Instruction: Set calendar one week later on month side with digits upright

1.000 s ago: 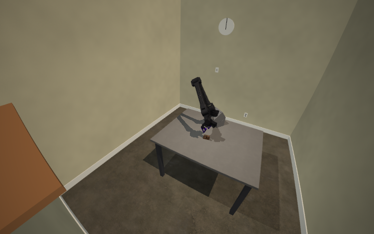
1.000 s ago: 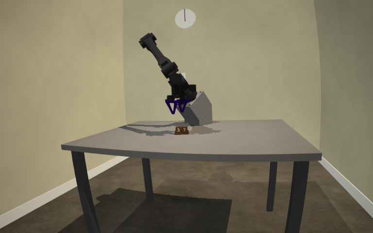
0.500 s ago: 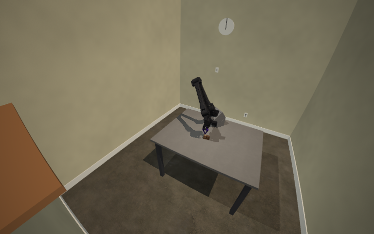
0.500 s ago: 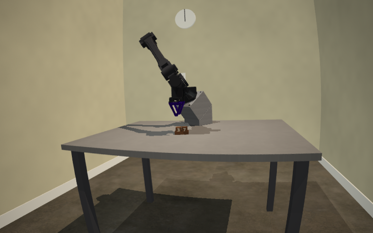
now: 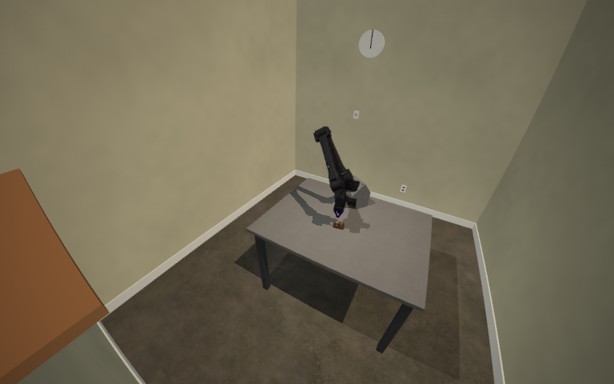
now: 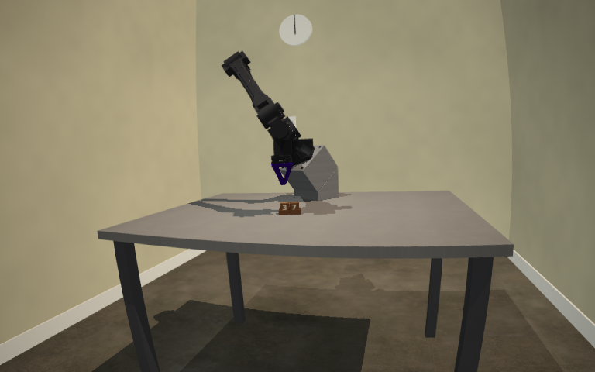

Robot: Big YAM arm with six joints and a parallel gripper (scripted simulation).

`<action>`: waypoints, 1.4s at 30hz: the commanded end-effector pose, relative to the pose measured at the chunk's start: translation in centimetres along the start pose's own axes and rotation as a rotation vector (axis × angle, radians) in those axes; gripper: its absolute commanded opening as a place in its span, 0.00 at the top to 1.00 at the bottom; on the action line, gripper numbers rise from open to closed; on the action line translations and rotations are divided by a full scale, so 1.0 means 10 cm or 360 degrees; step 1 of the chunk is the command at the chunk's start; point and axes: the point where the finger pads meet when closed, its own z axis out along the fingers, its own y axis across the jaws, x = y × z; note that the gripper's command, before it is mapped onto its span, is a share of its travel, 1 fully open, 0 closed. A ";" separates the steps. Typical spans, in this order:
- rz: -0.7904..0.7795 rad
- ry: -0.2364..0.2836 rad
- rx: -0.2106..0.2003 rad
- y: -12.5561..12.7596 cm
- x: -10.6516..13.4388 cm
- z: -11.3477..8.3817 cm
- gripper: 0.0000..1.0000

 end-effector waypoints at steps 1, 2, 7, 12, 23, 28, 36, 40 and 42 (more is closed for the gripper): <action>-0.0014 -0.0007 0.0005 0.01 -0.01 0.01 0.54; -0.0013 -0.0007 0.0005 0.01 -0.01 0.01 0.54; -0.0013 -0.0007 0.0005 0.01 -0.01 0.01 0.54; -0.0013 -0.0007 0.0005 0.01 -0.01 0.01 0.54; -0.0013 -0.0007 0.0005 0.01 -0.01 0.01 0.54; -0.0010 -0.0001 -0.0010 0.02 0.00 0.05 0.54; -0.0010 -0.0002 -0.0009 0.03 0.00 0.09 0.54; -0.0010 -0.0003 -0.0010 0.03 0.00 0.13 0.54; -0.0010 -0.0003 -0.0010 0.03 0.00 0.16 0.54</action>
